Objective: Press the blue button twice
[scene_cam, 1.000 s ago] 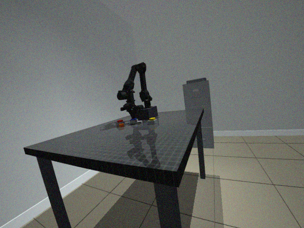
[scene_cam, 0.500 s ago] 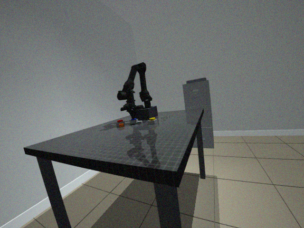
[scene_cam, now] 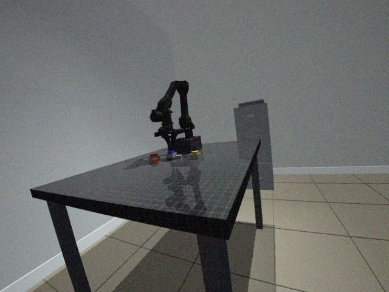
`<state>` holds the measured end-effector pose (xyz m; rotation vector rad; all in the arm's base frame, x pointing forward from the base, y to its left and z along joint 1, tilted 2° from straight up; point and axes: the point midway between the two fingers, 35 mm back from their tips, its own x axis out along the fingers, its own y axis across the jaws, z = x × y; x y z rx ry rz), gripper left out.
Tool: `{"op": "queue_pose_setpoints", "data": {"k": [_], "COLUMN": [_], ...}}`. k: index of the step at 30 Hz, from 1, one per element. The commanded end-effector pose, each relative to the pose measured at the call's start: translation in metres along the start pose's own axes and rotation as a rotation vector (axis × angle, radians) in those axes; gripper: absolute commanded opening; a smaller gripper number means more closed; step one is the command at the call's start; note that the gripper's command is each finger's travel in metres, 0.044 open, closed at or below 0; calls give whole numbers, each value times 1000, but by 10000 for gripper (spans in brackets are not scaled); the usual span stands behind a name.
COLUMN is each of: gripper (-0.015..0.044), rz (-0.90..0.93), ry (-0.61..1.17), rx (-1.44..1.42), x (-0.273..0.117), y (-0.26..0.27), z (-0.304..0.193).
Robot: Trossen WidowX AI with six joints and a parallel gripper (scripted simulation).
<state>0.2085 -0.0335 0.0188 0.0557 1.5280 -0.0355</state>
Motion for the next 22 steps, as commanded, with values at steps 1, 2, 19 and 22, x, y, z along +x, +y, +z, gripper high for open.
{"op": "queue_pose_setpoints", "data": {"k": [1, 2, 19, 22], "gripper": [177, 204, 400, 400], "rz": [2, 2, 18, 18], "ry": [-8, -7, -14, -14], "rx": [-13, -15, -5, -5], "x": [-11, -14, -62, -62], "y": [30, 41, 224, 224], "z": [21, 27, 31, 31]}}
